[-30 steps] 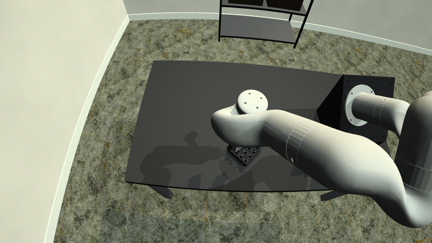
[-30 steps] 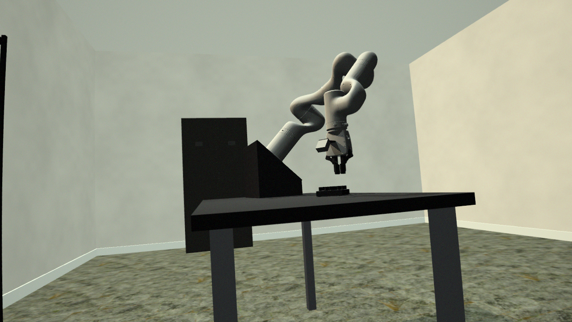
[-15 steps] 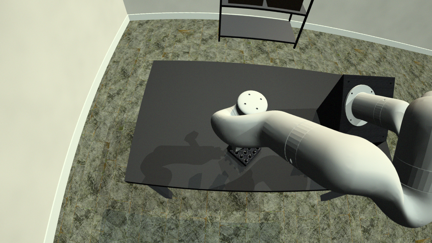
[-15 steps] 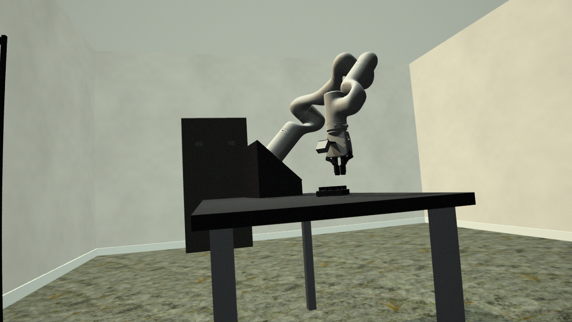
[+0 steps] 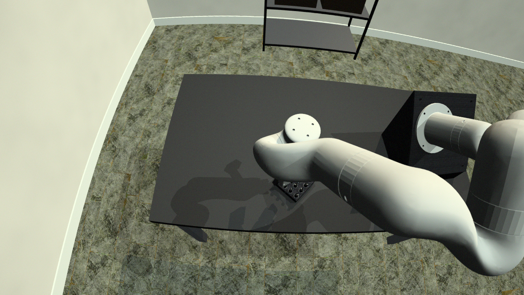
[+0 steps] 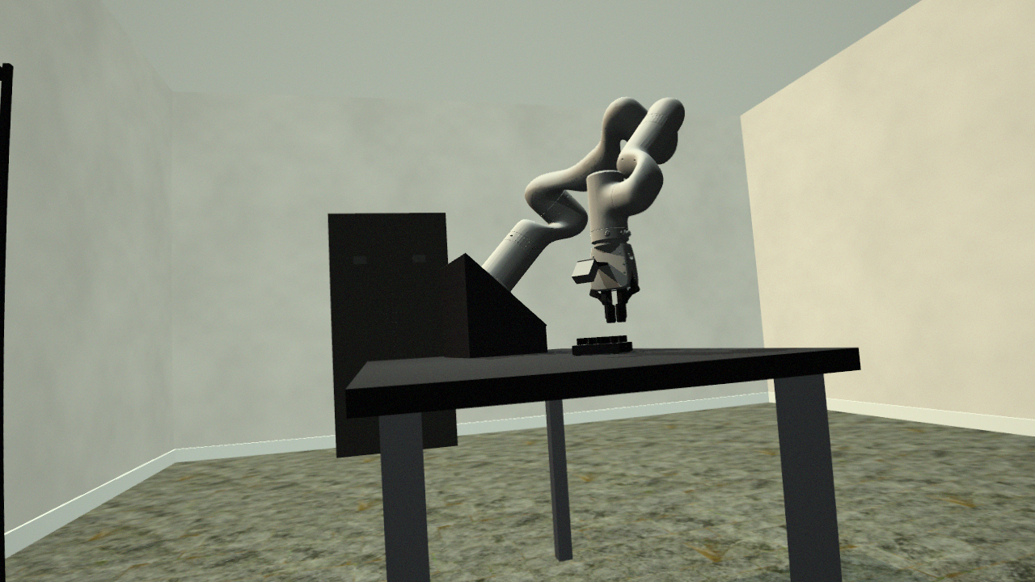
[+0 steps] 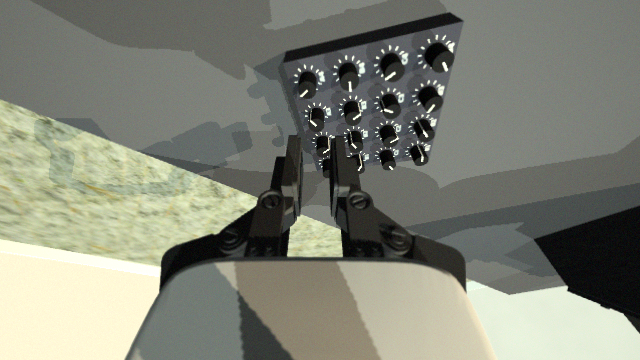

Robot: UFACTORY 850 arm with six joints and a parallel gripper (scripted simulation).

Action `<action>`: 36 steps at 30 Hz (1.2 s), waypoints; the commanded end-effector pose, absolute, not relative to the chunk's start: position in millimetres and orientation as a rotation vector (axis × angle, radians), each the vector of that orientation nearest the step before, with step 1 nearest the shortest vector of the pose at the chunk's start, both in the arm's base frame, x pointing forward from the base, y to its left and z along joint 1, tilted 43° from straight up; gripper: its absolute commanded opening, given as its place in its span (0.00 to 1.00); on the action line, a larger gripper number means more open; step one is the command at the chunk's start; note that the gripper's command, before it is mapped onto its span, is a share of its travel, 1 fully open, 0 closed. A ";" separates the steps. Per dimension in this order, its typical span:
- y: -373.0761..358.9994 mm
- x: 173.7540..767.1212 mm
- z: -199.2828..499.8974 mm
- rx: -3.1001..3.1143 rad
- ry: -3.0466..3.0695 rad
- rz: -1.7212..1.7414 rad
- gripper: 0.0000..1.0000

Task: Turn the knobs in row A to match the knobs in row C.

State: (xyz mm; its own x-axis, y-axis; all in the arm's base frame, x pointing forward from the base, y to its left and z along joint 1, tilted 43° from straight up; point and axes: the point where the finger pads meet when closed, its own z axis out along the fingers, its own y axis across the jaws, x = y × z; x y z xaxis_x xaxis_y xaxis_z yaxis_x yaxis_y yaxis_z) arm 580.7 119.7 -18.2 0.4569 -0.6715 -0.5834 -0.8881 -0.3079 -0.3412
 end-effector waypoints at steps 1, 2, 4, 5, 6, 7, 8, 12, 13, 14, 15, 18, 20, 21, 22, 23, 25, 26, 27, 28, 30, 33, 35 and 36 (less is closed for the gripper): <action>121.9 581.7 -20.6 -2.077 1.295 0.441 0.19; 122.9 581.8 -21.6 -2.077 1.295 0.441 0.19; 124.7 582.0 -23.6 -2.077 1.295 0.441 0.19; 125.6 582.1 -24.6 -2.077 1.295 0.441 0.19; 126.5 582.1 -25.5 -2.077 1.295 0.441 0.19; 127.3 582.2 -26.5 -2.077 1.295 0.441 0.19; 128.2 582.3 -27.4 -2.077 1.295 0.441 0.19; 129.8 582.4 -29.1 -2.077 1.295 0.441 0.19; 130.5 582.5 -30.0 -2.077 1.295 0.441 0.19; 131.3 582.6 -30.7 -2.077 1.295 0.441 0.19; 131.9 582.6 -31.5 -2.077 1.295 0.441 0.19; 133.7 582.8 -33.4 -2.077 1.295 0.441 0.19; 134.7 582.9 -34.4 -2.077 1.295 0.441 0.19; 135.1 582.9 -34.9 -2.077 1.295 0.441 0.19; 135.4 582.9 -35.3 -2.077 1.295 0.441 0.19; 135.7 582.9 -35.6 -2.077 1.295 0.441 0.19; 136.2 583.0 -36.1 -2.077 1.295 0.441 0.19; 136.2 583.0 -36.1 -2.077 1.295 0.441 0.19; 136.2 583.0 -36.1 -2.077 1.295 0.441 0.19; 136.4 583.0 -36.3 -2.077 1.295 0.441 0.19; 136.6 583.0 -36.6 -2.077 1.295 0.441 0.19; 136.8 583.0 -36.8 -2.077 1.295 0.441 0.19; 136.8 583.0 -36.8 -2.077 1.295 0.441 0.19; 136.8 583.0 -36.8 -2.077 1.295 0.441 0.19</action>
